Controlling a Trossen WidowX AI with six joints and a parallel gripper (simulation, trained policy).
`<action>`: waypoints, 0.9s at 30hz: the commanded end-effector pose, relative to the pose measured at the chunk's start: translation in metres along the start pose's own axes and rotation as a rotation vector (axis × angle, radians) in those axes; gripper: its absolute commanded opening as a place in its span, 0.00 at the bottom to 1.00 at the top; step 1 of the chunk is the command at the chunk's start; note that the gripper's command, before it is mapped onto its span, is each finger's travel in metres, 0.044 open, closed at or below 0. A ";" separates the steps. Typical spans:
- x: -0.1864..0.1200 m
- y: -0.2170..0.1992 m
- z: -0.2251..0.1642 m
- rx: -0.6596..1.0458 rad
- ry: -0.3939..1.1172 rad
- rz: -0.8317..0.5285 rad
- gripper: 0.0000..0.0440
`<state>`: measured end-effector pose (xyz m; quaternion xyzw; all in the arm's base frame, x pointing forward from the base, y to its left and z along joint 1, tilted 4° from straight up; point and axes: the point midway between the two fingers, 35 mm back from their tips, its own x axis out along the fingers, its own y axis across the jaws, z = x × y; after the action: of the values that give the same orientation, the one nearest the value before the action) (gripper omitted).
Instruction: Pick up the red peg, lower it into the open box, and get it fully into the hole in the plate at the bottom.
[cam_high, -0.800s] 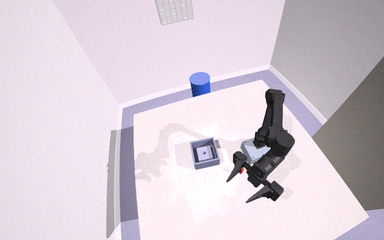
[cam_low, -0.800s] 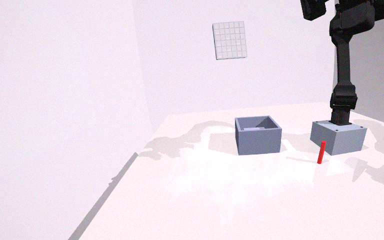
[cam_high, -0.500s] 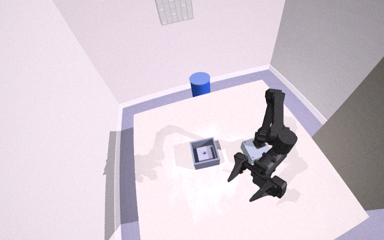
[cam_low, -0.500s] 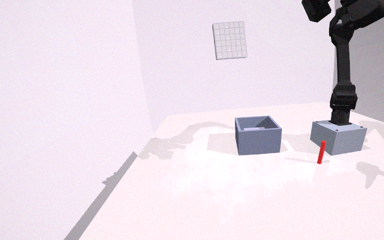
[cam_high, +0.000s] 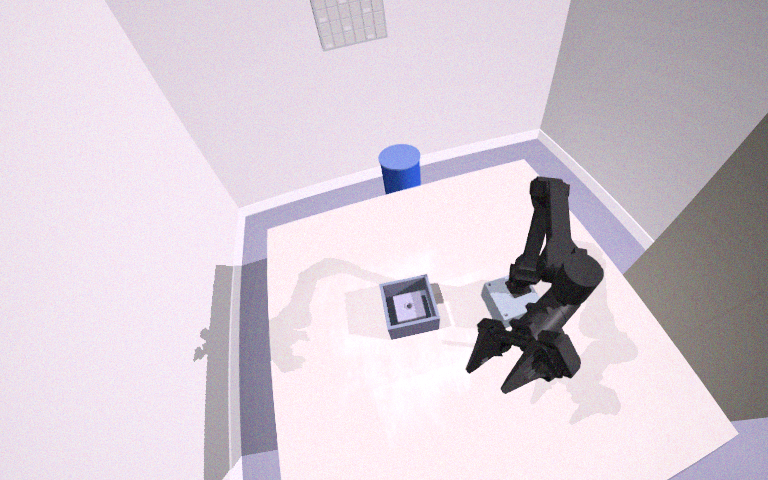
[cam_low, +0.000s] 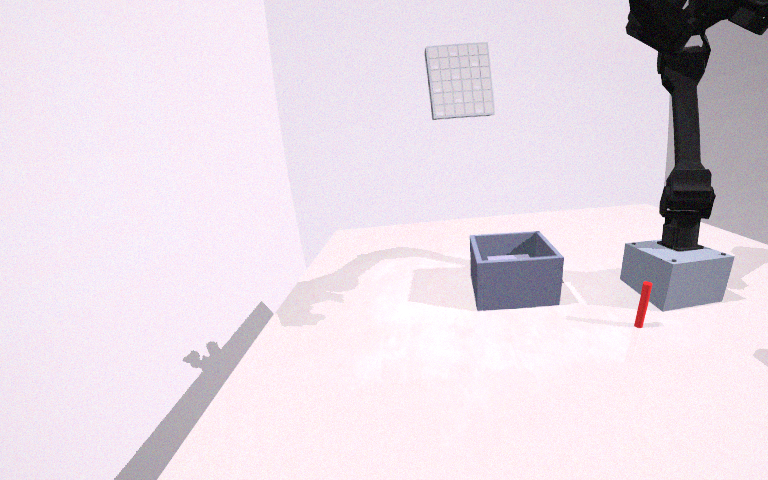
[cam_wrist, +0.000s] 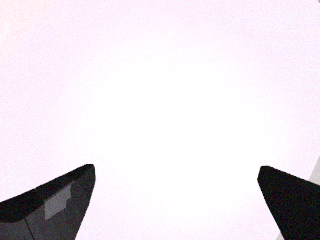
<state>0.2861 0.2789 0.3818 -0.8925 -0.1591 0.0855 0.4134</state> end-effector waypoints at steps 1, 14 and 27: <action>-0.001 0.000 0.002 0.120 -0.019 0.015 1.00; 0.000 0.022 0.016 0.556 -0.071 0.133 1.00; 0.001 0.056 0.030 0.979 -0.059 0.305 1.00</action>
<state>0.2892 0.2694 0.3273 -0.6338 -0.0029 0.2264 0.7396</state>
